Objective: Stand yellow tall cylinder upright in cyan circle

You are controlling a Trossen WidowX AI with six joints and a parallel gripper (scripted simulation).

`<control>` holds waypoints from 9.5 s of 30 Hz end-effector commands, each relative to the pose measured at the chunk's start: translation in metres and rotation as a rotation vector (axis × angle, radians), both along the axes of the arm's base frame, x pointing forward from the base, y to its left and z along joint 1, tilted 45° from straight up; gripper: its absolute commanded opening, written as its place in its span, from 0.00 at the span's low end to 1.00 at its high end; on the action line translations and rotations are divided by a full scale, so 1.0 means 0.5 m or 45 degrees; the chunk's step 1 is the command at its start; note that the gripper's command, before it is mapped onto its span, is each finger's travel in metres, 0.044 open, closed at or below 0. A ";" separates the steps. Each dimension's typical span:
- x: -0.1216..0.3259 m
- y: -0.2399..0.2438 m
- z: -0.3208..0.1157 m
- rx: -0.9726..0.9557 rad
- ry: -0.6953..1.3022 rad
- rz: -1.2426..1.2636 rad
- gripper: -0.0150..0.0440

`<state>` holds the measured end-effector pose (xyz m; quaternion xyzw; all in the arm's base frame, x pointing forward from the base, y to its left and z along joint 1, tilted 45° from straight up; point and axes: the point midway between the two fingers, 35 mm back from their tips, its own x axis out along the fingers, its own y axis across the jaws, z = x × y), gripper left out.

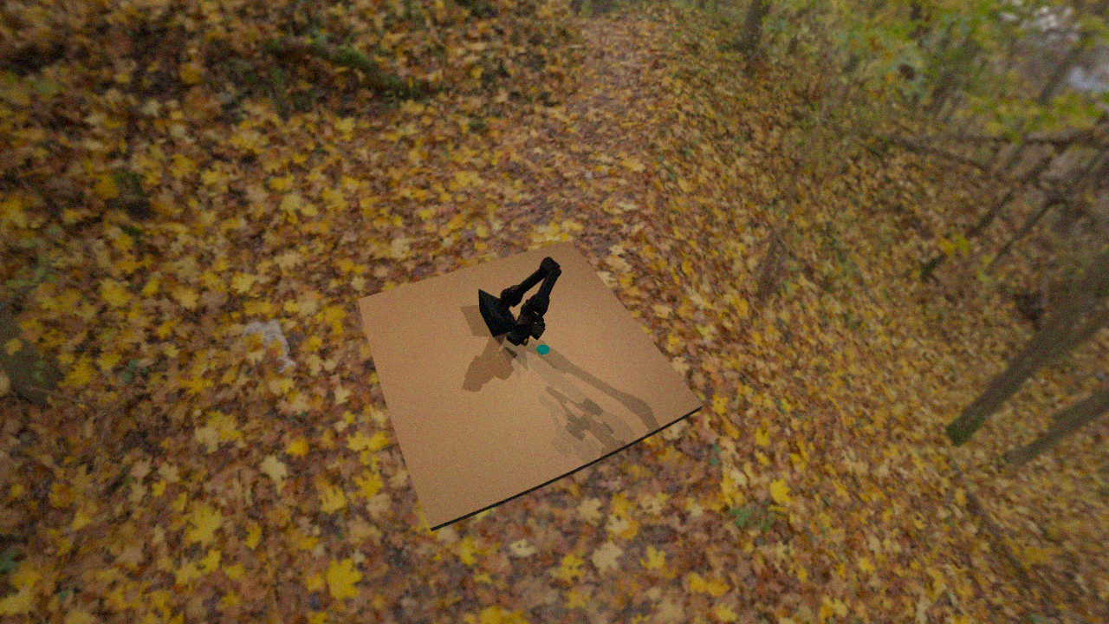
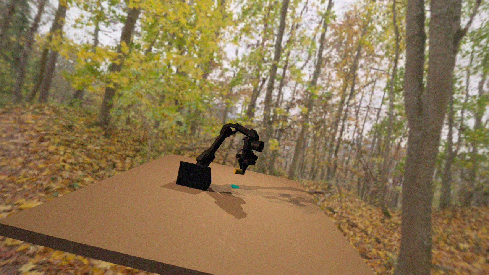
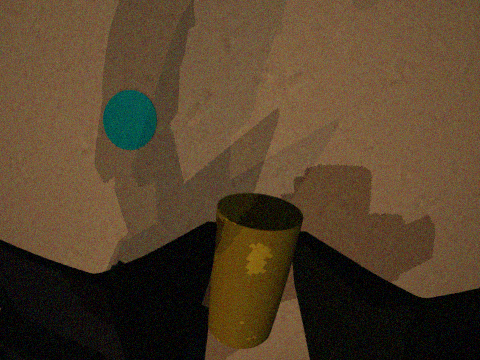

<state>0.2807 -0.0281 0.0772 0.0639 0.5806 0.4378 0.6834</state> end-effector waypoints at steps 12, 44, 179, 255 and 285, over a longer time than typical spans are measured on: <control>-0.023 0.065 0.066 -0.005 0.287 -0.308 0.43; -0.086 0.163 0.154 -0.049 0.734 -0.776 0.43; -0.140 0.181 0.071 -0.672 0.010 -1.094 0.43; -0.128 0.189 0.100 -0.475 -0.464 -1.468 0.43; -0.129 0.193 0.120 -0.289 -0.604 -1.628 0.43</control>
